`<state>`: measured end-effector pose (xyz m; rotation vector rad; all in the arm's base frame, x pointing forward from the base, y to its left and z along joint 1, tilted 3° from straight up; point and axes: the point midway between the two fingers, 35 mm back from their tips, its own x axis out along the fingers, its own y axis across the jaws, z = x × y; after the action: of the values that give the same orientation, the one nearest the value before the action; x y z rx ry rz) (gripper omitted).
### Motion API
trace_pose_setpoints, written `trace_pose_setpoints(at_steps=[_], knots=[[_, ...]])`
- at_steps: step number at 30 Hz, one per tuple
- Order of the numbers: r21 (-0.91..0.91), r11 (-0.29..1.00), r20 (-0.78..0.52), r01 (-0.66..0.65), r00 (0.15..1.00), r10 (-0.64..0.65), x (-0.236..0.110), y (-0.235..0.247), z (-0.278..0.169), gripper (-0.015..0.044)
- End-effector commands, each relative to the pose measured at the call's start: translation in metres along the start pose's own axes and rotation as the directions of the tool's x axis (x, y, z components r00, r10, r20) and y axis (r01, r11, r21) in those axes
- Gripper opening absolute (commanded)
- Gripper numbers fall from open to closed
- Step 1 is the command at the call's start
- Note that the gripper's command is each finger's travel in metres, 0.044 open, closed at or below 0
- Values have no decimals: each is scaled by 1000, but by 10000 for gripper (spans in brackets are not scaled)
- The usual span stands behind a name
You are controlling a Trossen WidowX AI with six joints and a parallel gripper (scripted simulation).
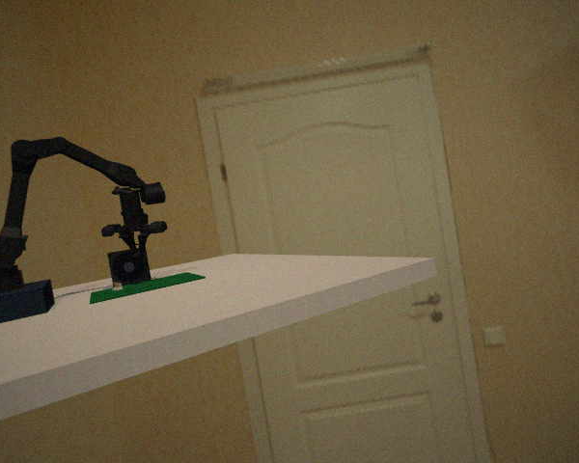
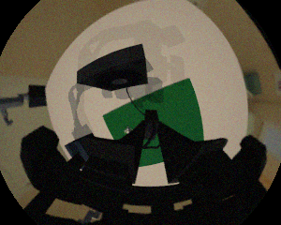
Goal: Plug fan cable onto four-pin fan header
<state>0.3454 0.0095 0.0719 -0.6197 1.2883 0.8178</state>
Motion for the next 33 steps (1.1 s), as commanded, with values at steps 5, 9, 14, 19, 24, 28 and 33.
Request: trace_pose_setpoints(at_steps=[5,9,14,19,24,28,33], knots=[[2,1000,95,-27,995,27,8,-2,0,0],[3,999,146,-40,989,39,11,-3,-1,0],[3,999,209,-53,976,51,15,-4,-1,0],[1,998,273,-63,960,60,18,-5,-2,0],[-2,998,335,-70,940,67,21,-6,-3,0],[-5,997,385,-74,920,70,22,-7,-4,0],[-10,997,445,-76,893,72,23,-8,-5,0]])
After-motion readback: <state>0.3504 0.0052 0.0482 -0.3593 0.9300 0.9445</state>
